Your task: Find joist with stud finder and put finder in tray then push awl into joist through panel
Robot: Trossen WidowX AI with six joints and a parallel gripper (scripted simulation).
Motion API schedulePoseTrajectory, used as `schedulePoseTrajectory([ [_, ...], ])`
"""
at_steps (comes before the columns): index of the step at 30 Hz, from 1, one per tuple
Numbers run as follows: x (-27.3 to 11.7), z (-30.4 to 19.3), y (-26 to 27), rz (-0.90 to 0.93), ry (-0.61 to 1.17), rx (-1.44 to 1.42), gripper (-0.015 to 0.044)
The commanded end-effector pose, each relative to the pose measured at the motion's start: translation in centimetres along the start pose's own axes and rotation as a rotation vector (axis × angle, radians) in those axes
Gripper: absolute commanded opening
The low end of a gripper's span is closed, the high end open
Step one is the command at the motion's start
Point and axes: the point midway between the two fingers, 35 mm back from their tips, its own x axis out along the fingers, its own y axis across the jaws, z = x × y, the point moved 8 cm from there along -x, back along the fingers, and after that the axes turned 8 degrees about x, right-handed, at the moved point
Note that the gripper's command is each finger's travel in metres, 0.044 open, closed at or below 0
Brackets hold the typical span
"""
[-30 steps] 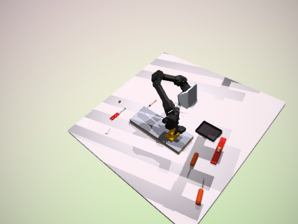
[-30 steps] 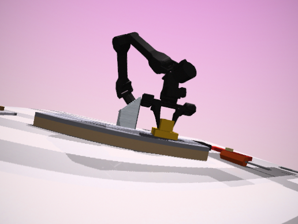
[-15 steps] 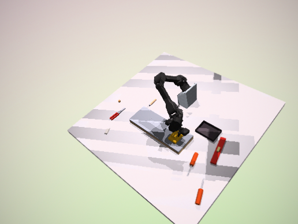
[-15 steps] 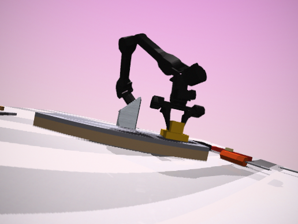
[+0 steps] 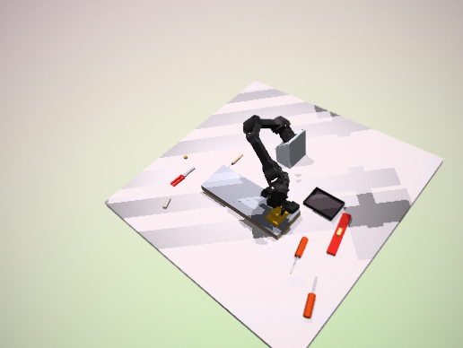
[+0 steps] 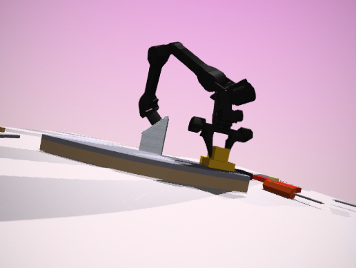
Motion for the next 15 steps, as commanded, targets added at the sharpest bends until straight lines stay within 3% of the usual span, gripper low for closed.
schedulePoseTrajectory([
  [1,0.0,0.0,-0.1,0.000,0.000,0.000,0.0000],
  [15,0.1,0.1,-1.3,0.003,0.004,0.001,0.0000],
])
